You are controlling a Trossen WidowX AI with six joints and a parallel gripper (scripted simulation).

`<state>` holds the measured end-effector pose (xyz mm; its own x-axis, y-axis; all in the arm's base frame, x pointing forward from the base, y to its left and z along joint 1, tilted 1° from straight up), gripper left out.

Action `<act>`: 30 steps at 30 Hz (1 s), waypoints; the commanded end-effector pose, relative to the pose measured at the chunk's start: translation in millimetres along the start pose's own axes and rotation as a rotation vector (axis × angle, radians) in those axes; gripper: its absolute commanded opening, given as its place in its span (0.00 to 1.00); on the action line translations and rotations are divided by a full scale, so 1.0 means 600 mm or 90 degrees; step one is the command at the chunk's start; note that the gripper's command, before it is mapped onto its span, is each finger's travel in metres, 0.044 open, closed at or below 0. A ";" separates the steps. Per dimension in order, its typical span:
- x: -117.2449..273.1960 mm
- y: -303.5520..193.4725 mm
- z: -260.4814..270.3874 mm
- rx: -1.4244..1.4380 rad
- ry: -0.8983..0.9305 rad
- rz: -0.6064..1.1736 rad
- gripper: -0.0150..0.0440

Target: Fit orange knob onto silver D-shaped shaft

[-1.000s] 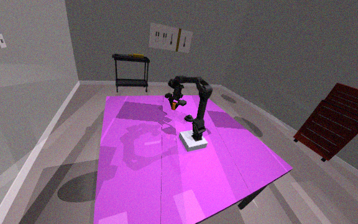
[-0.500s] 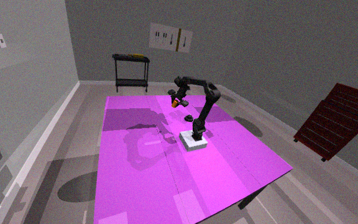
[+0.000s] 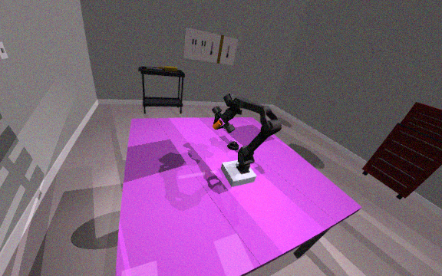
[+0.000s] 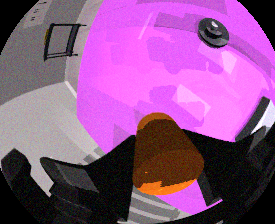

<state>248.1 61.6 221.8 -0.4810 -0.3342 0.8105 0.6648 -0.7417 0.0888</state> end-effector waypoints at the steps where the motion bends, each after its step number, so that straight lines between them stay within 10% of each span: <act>1: 0.017 -0.003 0.001 0.004 0.056 -0.011 0.25; 30: 0.057 -0.018 -0.018 0.011 0.278 -0.054 0.25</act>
<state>219.9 51.8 239.8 -0.7097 -0.4767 0.5188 0.6236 -0.7677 0.1477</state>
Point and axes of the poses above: the point midway between the two fingers, 35 mm back from their tips, its own x axis back along the fingers, its own z axis across the jaws, y = z × x, the point moved 4 cm from there along x, back along the fingers, and after that the axes turned 11 degrees about x, right-handed, at the moved point
